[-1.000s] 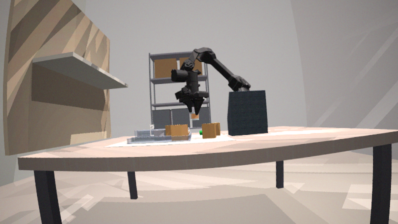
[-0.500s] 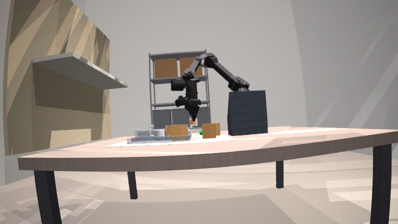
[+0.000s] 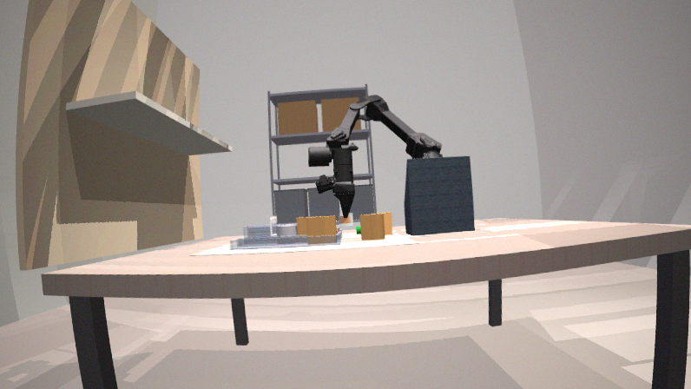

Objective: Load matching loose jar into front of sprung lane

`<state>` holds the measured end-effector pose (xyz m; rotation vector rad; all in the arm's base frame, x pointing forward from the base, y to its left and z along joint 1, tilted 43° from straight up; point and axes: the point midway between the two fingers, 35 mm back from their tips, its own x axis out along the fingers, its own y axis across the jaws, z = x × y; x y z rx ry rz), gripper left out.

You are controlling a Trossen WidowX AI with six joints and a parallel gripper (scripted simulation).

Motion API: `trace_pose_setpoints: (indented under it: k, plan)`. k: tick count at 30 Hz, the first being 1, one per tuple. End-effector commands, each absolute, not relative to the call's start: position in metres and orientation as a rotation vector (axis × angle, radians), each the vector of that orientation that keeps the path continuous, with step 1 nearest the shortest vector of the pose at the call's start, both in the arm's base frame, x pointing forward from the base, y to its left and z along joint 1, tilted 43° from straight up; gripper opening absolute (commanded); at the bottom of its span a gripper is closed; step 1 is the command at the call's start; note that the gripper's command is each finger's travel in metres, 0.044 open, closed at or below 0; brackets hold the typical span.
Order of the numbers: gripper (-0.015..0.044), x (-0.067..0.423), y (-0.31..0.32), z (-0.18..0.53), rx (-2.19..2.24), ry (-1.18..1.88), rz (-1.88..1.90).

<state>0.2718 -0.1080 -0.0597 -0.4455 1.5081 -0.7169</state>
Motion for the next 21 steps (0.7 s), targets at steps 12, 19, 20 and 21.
trace_pose_setpoints:
  k: [12, 19, 20, 21]
  plan:
    - [0.0000, 0.2690, -0.1172, -0.0686, -0.458, 1.523, -0.719]
    - [0.0000, 0.2723, -0.1178, -0.0687, -0.457, 1.523, -0.719]
    - [0.0000, 0.2727, -0.1179, -0.0687, -0.457, 1.523, -0.719]
    - [0.0000, 0.2732, -0.1180, -0.0687, -0.457, 1.523, -0.719]
